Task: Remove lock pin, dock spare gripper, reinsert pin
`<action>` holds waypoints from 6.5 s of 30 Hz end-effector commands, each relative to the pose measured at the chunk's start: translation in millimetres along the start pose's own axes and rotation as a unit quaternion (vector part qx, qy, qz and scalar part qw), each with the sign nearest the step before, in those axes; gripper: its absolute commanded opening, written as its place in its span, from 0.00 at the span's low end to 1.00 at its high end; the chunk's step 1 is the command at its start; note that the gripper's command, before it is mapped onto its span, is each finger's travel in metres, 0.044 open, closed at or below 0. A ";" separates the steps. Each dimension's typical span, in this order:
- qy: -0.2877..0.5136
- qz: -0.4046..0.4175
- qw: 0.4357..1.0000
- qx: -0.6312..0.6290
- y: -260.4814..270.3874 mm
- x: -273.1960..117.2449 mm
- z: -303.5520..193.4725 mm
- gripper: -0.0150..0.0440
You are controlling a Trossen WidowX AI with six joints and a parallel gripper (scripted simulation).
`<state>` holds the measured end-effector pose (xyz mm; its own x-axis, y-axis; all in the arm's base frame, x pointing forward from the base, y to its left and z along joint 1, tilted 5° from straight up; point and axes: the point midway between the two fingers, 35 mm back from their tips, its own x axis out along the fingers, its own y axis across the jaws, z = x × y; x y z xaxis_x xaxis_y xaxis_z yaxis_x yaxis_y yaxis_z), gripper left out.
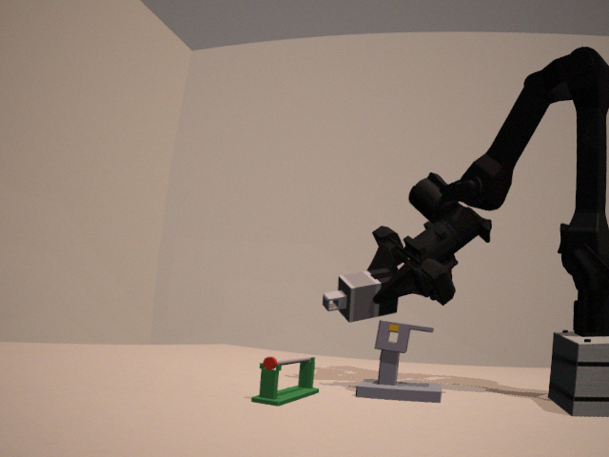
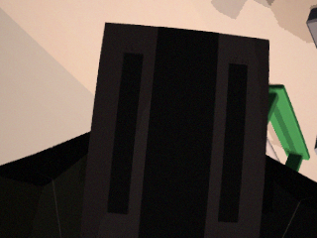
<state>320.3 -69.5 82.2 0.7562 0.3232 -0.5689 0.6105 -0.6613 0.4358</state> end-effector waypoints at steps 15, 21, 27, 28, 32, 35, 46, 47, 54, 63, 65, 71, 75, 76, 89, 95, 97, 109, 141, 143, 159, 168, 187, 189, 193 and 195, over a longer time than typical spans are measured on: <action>-0.029 -0.013 0.967 -0.252 -2.8 -9.0 -28.6 0.25; -0.038 -0.024 0.943 -0.331 -6.8 -12.0 -35.7 0.25; -0.046 -0.037 0.911 -0.407 -11.2 -15.5 -42.5 0.25; -0.047 -0.039 0.906 -0.420 -12.0 -16.2 -43.6 0.25; -0.051 -0.047 0.880 -0.469 -15.1 -19.0 -47.9 0.25; -0.054 -0.054 0.860 -0.505 -17.5 -21.2 -51.1 0.25; -0.060 -0.080 0.770 -0.630 -26.7 -30.8 -62.0 0.25; -0.060 -0.083 0.761 -0.640 -27.6 -31.7 -62.9 0.25; -0.061 -0.100 0.693 -0.711 -33.8 -38.9 -69.1 0.25; -0.058 -0.123 0.595 -0.792 -42.0 -49.3 -76.1 0.25; -0.057 -0.128 0.572 -0.808 -43.9 -51.7 -77.5 0.25; -0.052 -0.143 0.499 -0.853 -49.4 -59.5 -81.4 0.25; -0.048 -0.153 0.449 -0.879 -53.1 -64.9 -83.7 0.25; -0.047 -0.155 0.436 -0.885 -54.0 -66.3 -84.2 0.25; -0.042 -0.163 0.390 -0.905 -57.2 -71.3 -86.0 0.25; -0.040 -0.167 0.387 -0.906 -58.9 -63.2 -81.0 0.25; -0.040 -0.167 0.387 -0.906 -59.1 -62.3 -80.5 0.25; -0.039 -0.168 0.387 -0.906 -66.0 -51.5 -70.7 0.25; -0.040 -0.168 0.389 -0.905 -84.5 -19.5 -43.1 0.25; -0.040 -0.168 0.389 -0.905 -84.6 -19.4 -43.0 0.25; -0.038 -0.167 0.387 -0.906 -84.3 -21.9 -44.8 0.52; -0.038 -0.167 0.387 -0.906 -84.3 -21.9 -44.8 0.92; -0.035 -0.182 0.394 -0.900 -75.5 -42.3 -57.7 1.00; -0.035 -0.185 0.395 -0.899 -74.3 -44.8 -59.2 1.00; -0.034 -0.189 0.397 -0.897 -71.9 -49.9 -62.4 1.00; -0.034 -0.191 0.398 -0.896 -70.7 -52.4 -64.1 1.00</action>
<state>253.4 4.0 117.8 0.5525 0.1081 -0.8265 -0.0862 0.9937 0.0723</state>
